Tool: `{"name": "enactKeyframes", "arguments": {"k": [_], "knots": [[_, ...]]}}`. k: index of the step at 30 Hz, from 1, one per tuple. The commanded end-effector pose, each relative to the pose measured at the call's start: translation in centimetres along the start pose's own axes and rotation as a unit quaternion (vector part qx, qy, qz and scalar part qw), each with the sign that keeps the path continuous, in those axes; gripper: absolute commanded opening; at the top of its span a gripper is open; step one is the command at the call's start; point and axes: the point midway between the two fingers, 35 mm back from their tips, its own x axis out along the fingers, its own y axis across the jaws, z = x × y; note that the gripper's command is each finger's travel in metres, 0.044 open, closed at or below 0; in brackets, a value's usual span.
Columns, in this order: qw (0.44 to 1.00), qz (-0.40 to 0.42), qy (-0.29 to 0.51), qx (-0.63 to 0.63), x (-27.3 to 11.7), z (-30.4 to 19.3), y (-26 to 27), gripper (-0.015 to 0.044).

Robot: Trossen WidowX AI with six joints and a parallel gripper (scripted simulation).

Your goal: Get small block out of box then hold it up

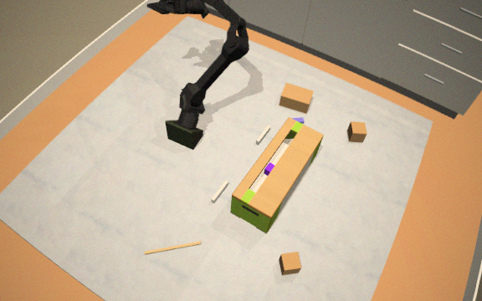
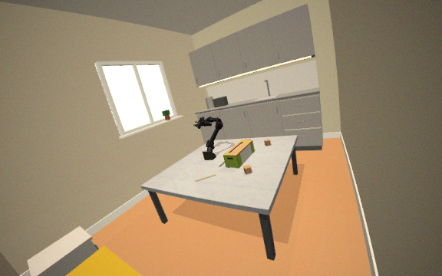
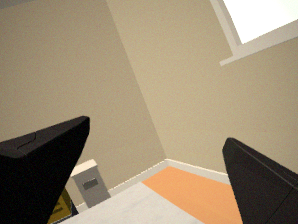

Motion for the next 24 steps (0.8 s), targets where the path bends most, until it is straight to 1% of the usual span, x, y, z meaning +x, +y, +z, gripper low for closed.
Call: {"name": "enactKeyframes", "arguments": {"k": [1, 5, 11, 17, 24], "knots": [[1.000, -0.003, 0.000, 0.000, -0.1, 0.0, -0.1, 0.0400], [0.999, -0.054, 0.003, 0.006, -1.3, -0.5, -2.5, 0.0400], [0.989, -0.146, 0.011, 0.019, -4.3, -1.6, -6.5, 0.0400], [0.967, -0.249, 0.020, 0.046, -8.5, -3.0, -10.1, 0.0400], [0.927, -0.366, 0.032, 0.080, -14.4, -5.1, -13.1, 0.0400]]}}
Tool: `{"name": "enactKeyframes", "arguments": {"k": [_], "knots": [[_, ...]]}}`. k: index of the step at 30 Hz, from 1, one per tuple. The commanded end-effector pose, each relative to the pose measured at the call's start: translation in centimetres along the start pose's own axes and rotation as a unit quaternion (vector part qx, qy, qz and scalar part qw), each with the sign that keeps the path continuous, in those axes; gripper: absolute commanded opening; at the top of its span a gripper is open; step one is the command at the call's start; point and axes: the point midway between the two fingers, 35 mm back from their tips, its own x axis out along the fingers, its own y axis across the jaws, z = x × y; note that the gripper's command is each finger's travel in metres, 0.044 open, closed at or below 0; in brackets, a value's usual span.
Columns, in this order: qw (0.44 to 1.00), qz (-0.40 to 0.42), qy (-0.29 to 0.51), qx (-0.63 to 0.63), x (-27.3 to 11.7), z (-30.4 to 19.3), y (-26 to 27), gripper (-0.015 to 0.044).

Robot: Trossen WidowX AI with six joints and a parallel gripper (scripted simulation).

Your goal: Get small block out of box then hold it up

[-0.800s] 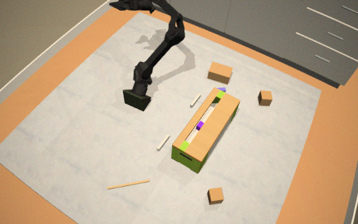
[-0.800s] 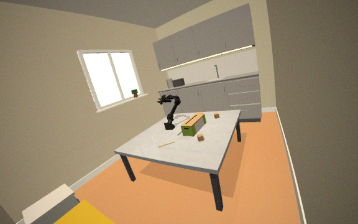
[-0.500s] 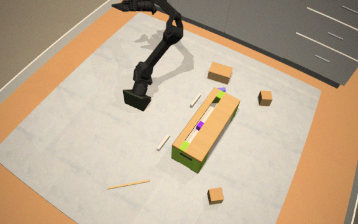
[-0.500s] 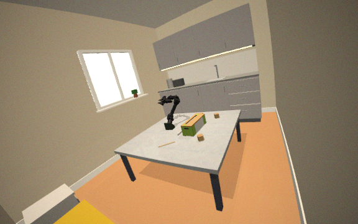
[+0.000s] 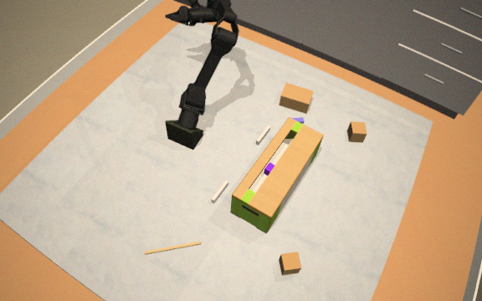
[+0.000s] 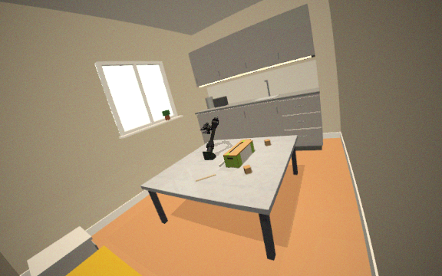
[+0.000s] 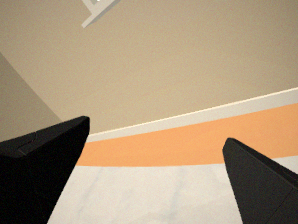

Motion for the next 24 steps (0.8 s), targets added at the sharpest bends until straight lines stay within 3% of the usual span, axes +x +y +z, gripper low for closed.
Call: {"name": "enactKeyframes", "arguments": {"k": [1, 12, 24], "knots": [[0.997, -0.073, 0.013, 0.024, -1.9, -1.3, -3.6, 0.0400], [0.958, -0.271, 0.043, 0.086, -10.1, -5.3, -11.3, 0.0400], [0.859, -0.480, 0.078, 0.161, -22.9, -10.7, -15.0, 0.0400]]}}
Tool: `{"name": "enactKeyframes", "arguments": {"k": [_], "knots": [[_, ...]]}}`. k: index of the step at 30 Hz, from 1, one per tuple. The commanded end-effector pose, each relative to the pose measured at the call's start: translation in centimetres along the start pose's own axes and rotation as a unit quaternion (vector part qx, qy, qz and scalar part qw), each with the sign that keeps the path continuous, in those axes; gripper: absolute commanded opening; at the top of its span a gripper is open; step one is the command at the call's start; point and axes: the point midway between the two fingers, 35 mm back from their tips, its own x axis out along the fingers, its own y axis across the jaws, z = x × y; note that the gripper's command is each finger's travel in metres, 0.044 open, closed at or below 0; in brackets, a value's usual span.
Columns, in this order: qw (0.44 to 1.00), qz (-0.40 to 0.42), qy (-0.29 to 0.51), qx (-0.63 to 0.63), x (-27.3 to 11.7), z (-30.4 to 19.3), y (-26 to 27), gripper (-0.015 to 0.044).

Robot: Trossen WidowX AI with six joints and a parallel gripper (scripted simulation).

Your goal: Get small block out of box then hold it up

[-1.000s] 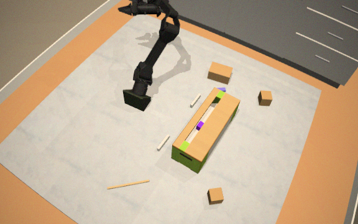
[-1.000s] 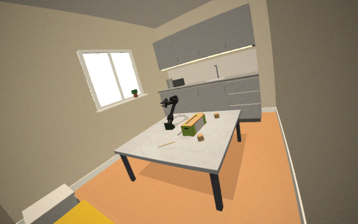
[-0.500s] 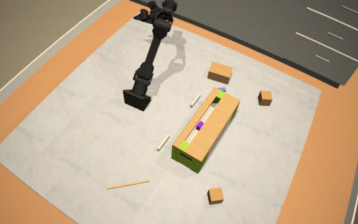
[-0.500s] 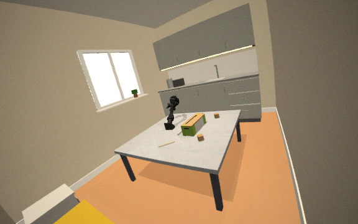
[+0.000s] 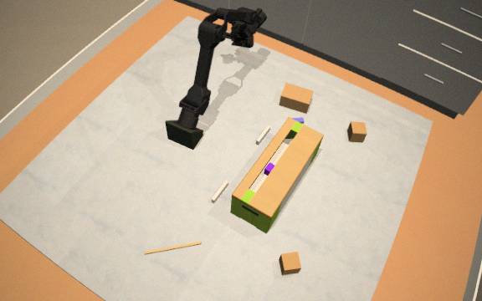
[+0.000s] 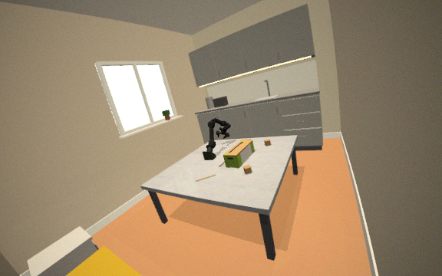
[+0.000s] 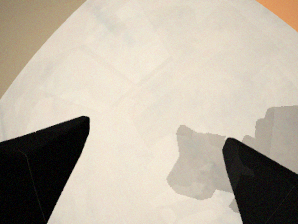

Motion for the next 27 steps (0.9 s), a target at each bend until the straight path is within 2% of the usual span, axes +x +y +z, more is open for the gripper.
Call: {"name": "enactKeyframes", "arguments": {"k": [1, 15, 21, 27], "knots": [[0.996, -0.078, 0.018, 0.031, -2.1, -1.9, -4.4, 0.0400], [0.931, -0.332, 0.076, 0.134, -14.3, -9.9, -15.1, 0.0400], [0.883, -0.412, 0.110, 0.196, -20.7, -15.3, -17.3, 0.0400], [0.821, -0.483, 0.150, 0.267, -28.1, -22.1, -17.4, 0.0400]]}}
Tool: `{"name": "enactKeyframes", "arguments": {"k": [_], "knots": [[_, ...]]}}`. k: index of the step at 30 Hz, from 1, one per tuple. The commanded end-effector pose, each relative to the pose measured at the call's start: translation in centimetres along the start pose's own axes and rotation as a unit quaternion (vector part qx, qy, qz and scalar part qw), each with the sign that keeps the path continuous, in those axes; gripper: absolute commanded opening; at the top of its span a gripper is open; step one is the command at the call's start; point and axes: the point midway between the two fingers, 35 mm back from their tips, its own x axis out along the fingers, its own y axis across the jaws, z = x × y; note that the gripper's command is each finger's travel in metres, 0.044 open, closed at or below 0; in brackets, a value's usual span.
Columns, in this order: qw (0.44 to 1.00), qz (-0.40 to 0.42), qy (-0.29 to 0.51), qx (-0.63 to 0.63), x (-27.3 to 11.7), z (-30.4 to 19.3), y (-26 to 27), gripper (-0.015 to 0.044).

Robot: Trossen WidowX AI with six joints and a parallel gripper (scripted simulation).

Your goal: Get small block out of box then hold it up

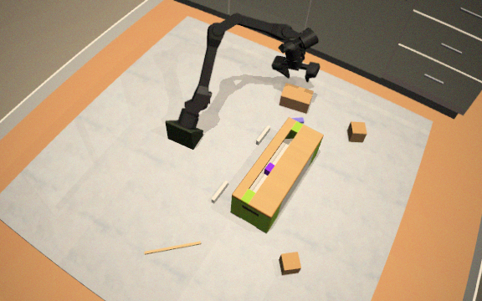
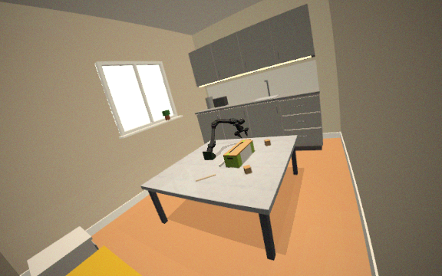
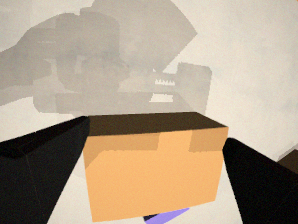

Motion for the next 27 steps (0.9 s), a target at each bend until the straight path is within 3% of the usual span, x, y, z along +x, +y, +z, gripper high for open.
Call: {"name": "enactKeyframes", "arguments": {"k": [1, 9, 15, 21, 27], "knots": [[0.996, -0.058, 0.045, 0.048, -1.2, -4.7, -5.4, 0.0400], [0.971, -0.143, 0.126, 0.143, -6.1, -15.6, -13.0, 0.0400], [0.956, -0.158, 0.167, 0.180, -9.1, -21.9, -14.8, 0.0400], [0.963, -0.070, 0.209, 0.154, -11.4, -31.1, -13.9, 0.0400], [0.976, 0.024, 0.184, 0.117, -13.2, -38.1, -11.1, 0.0400]]}}
